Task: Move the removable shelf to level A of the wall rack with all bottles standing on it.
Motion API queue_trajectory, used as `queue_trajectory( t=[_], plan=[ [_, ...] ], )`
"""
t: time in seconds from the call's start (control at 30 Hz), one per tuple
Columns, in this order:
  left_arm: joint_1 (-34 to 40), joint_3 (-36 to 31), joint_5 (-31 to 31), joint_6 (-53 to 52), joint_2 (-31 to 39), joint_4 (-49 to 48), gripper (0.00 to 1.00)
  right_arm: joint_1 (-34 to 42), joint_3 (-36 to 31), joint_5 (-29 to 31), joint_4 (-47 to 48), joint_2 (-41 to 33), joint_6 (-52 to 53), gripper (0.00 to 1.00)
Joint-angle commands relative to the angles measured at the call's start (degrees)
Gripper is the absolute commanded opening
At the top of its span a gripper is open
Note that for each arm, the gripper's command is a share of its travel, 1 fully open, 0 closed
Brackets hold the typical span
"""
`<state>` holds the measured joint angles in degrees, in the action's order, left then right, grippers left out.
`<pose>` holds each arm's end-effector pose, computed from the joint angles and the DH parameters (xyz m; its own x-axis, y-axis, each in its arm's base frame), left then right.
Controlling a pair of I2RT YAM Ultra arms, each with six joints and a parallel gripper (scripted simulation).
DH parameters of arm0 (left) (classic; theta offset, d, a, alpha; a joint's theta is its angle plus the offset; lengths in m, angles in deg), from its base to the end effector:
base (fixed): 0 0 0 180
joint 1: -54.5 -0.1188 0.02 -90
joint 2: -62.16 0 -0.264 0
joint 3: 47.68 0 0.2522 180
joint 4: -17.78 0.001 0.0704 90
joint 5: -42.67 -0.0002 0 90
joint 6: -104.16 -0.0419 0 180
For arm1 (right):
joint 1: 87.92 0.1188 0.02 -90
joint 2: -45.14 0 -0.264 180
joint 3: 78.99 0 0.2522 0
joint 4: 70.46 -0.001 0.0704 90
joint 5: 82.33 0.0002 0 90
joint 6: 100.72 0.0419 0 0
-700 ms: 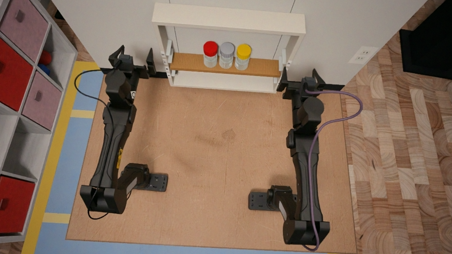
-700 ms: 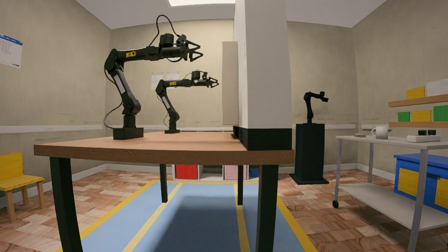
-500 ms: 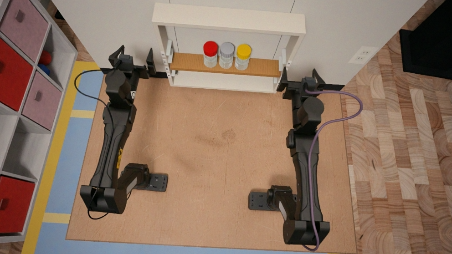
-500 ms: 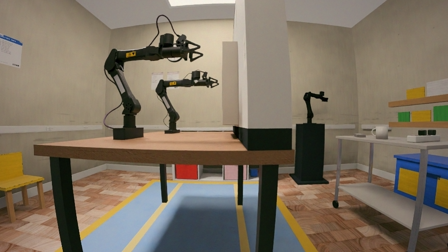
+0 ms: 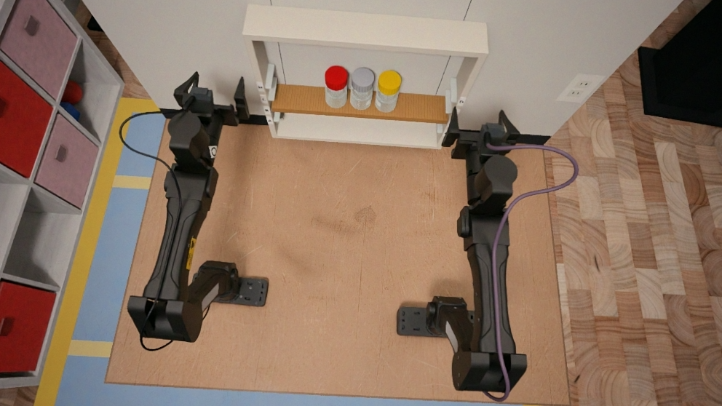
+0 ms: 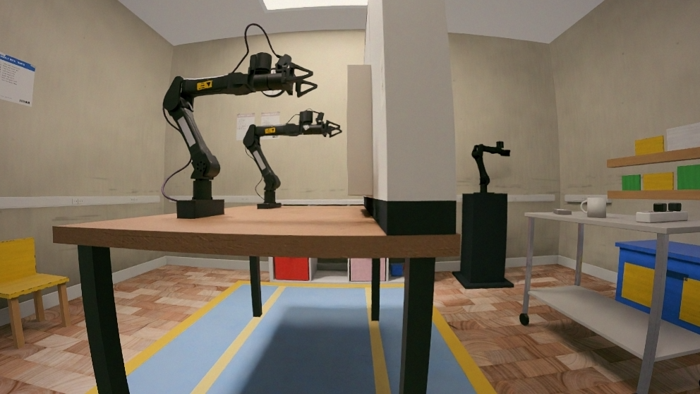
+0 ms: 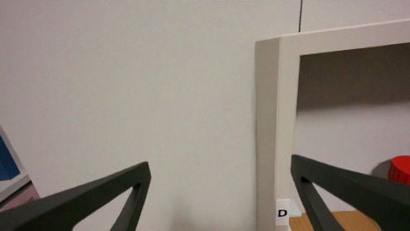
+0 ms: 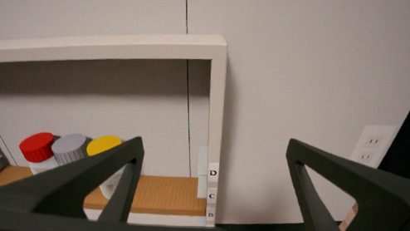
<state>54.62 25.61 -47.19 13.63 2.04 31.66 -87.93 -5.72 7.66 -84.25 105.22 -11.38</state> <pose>0.2463 0.0006 0.4036 -0.0124 0.0093 -0.9999 -0.0002 1.0000 0.0093 0.2462 0.0010 0.4038 -0.0105 -0.0115 -0.9999 -0.0001 0.9999 -0.0115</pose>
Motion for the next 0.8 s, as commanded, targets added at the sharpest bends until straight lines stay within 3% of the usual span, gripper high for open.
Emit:
queue_trajectory(
  t=[0.0, 0.77],
  plan=[
    [0.99, -1.63, 0.97, -2.2, 1.05, -0.36, 1.0, 0.42, -1.62, 0.41, 0.88, -0.76, -2.08, 1.0],
    [6.5, -8.99, 6.78, -13.99, 5.57, -3.01, 1.0, 2.36, -9.6, 2.43, 5.66, -3.92, -13.95, 1.0]
  ],
)
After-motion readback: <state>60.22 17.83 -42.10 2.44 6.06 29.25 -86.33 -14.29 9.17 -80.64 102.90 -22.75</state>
